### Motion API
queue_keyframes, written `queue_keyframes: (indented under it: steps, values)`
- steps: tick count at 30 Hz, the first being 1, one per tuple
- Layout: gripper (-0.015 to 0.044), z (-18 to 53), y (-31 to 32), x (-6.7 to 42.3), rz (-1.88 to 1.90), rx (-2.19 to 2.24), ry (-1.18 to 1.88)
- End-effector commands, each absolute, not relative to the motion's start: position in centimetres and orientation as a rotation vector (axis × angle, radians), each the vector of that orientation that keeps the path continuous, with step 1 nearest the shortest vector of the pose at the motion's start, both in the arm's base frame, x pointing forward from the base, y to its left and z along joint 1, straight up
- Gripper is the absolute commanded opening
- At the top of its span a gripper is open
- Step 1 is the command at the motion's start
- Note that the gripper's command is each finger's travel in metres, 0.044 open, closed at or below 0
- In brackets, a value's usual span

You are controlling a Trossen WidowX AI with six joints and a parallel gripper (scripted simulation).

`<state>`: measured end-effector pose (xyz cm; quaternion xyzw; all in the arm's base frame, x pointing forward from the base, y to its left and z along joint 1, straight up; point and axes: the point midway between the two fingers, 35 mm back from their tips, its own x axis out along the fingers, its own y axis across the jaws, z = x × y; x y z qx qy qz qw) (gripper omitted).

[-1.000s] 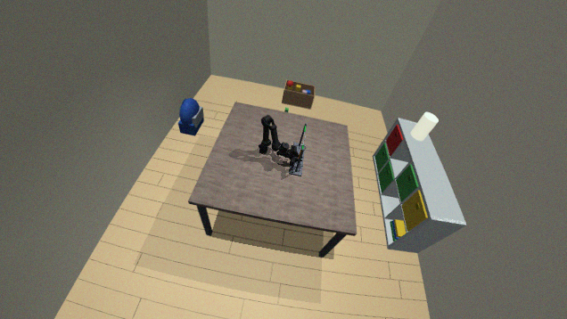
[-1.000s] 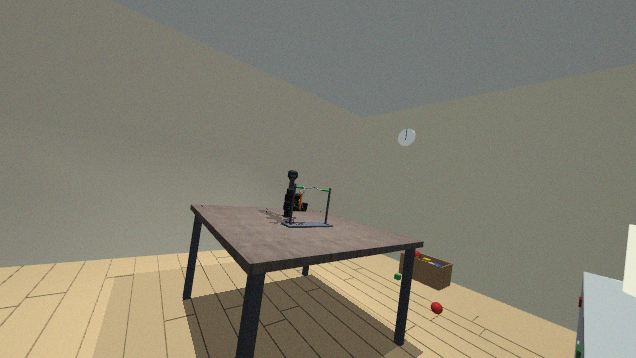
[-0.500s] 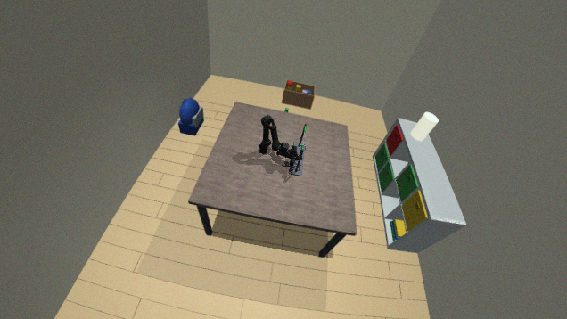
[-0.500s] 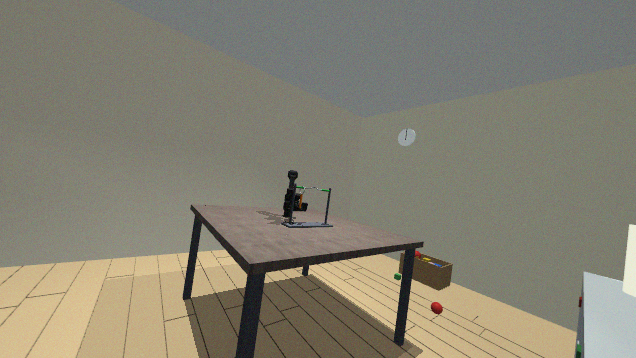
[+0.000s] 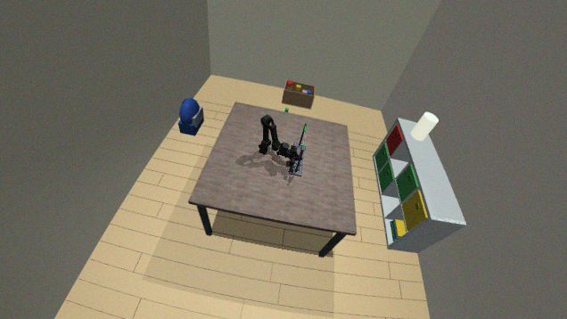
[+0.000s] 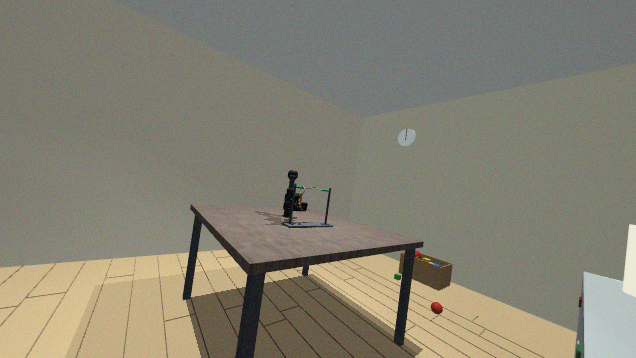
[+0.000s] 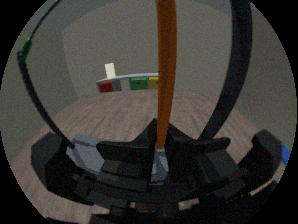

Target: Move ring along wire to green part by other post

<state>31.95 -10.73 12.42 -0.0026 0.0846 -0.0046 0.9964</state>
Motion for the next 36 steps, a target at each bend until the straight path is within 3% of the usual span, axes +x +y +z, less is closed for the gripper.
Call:
queue_keyframes:
  steps: [1, 36]
  values:
    - [-0.015, 13.43, -10.87, 32.03, -0.008, -0.014, 0.16]
    - [-0.015, 14.17, -10.35, 32.02, -0.008, -0.013, 0.162]
